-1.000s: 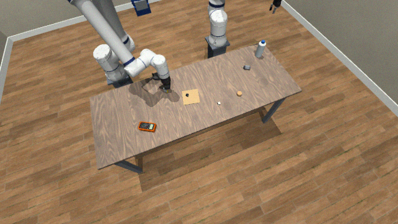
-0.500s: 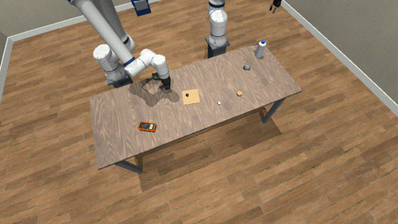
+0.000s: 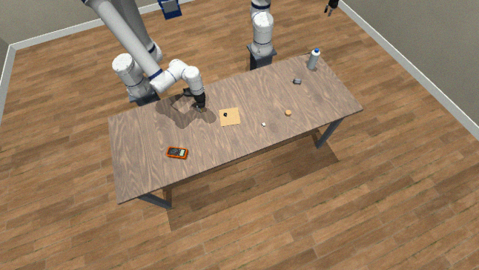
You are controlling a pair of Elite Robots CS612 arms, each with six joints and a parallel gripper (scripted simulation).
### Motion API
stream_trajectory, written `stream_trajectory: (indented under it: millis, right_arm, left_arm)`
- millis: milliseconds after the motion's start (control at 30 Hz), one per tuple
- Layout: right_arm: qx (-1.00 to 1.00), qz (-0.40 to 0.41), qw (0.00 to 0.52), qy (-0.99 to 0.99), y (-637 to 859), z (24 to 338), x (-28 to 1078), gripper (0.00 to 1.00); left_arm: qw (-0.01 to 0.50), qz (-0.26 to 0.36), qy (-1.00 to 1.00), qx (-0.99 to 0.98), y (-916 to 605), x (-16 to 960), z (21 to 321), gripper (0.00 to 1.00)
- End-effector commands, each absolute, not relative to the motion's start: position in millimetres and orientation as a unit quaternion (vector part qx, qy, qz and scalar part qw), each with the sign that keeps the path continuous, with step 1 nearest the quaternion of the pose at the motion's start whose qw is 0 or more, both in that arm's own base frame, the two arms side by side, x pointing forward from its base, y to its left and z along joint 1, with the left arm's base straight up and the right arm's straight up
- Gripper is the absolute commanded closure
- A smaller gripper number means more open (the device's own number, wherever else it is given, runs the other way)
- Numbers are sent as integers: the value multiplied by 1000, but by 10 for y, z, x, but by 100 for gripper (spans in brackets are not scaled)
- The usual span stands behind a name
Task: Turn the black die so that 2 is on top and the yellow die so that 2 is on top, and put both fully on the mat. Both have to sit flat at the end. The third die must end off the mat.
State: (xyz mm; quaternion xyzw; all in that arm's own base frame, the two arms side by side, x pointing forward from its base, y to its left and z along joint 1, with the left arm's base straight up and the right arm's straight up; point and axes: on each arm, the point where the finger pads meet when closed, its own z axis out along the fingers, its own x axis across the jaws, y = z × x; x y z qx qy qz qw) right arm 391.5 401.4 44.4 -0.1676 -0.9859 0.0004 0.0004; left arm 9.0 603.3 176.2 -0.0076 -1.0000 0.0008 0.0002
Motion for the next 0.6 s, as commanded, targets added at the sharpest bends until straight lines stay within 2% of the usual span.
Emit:
stream_trajectory:
  millis: [0, 567]
  right_arm:
    - [-168, 0, 0, -986, 4017, 423, 3918, 30]
    - [-168, 0, 0, -986, 4017, 217, 3918, 30]
  left_arm:
    - [0, 0, -1000, -8, 6039, 91, 1770, 0]
    - [0, 0, -1000, -8, 6039, 91, 1770, 0]
